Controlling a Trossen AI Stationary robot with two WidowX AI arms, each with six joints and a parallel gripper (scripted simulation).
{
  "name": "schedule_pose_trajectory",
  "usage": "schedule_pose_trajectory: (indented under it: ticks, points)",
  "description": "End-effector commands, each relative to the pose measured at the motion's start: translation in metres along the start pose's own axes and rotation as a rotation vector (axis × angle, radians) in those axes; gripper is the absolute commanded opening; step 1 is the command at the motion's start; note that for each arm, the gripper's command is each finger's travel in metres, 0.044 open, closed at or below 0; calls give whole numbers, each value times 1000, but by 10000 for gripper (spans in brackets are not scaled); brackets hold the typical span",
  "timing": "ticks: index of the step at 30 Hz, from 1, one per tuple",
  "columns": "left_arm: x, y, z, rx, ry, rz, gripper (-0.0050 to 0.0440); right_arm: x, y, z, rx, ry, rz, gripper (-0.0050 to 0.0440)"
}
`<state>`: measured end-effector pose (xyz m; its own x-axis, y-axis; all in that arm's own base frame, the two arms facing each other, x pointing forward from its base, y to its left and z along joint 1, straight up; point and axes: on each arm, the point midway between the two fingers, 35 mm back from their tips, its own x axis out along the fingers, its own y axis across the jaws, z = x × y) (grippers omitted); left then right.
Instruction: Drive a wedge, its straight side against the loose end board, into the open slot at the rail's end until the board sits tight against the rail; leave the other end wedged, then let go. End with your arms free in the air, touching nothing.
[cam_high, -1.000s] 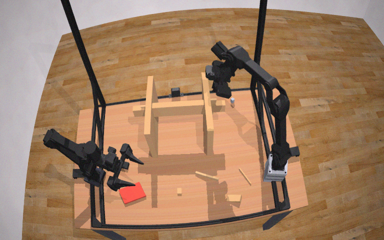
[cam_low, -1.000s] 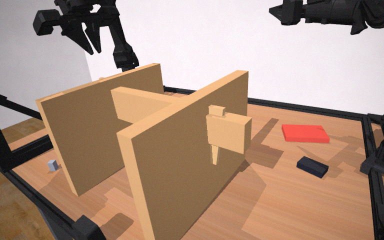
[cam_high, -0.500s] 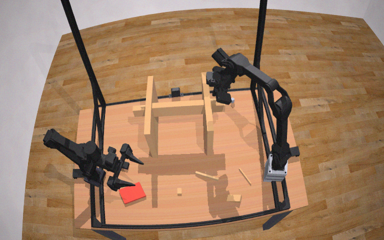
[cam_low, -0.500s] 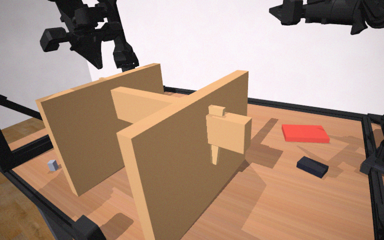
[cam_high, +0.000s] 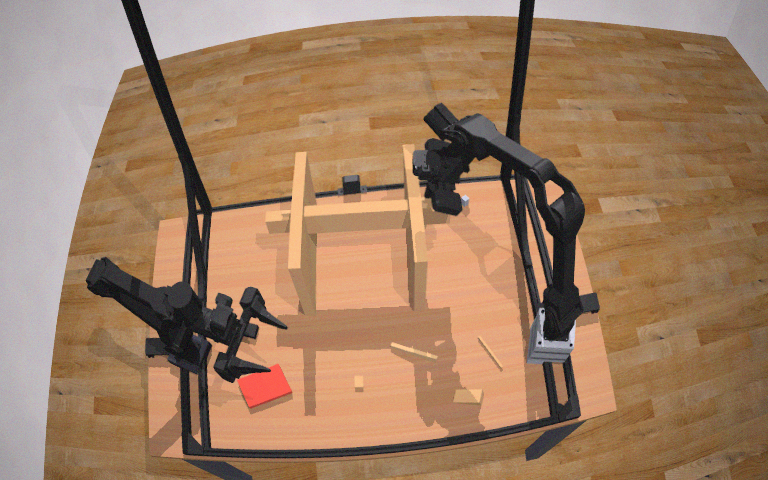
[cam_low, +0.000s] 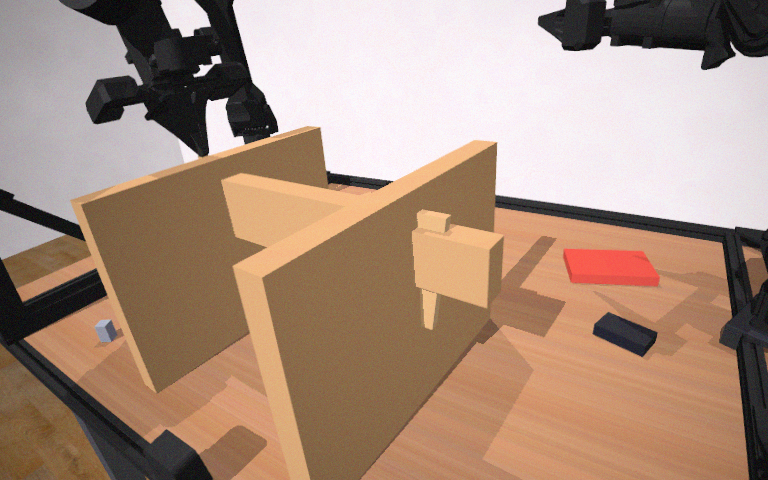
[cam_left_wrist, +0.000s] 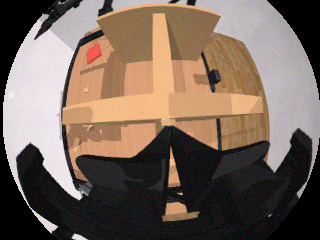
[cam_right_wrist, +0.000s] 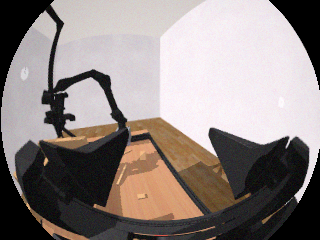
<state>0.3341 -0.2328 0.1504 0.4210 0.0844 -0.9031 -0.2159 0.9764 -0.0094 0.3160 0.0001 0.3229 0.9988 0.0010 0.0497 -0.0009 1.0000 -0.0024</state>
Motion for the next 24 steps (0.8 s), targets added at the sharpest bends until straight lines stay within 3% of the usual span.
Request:
schedule_pose_trajectory:
  ticks: [1, 13, 24]
  points:
    - [8, 2, -5, 4, 8, 3, 0, 0, 0, 0, 0, -1, 1, 440]
    - [23, 3, -13, 4, 8, 3, 0, 0, 0, 0, 0, -1, 1, 440]
    - [23, 3, -14, 4, 8, 3, 0, 0, 0, 0, 0, -1, 1, 440]
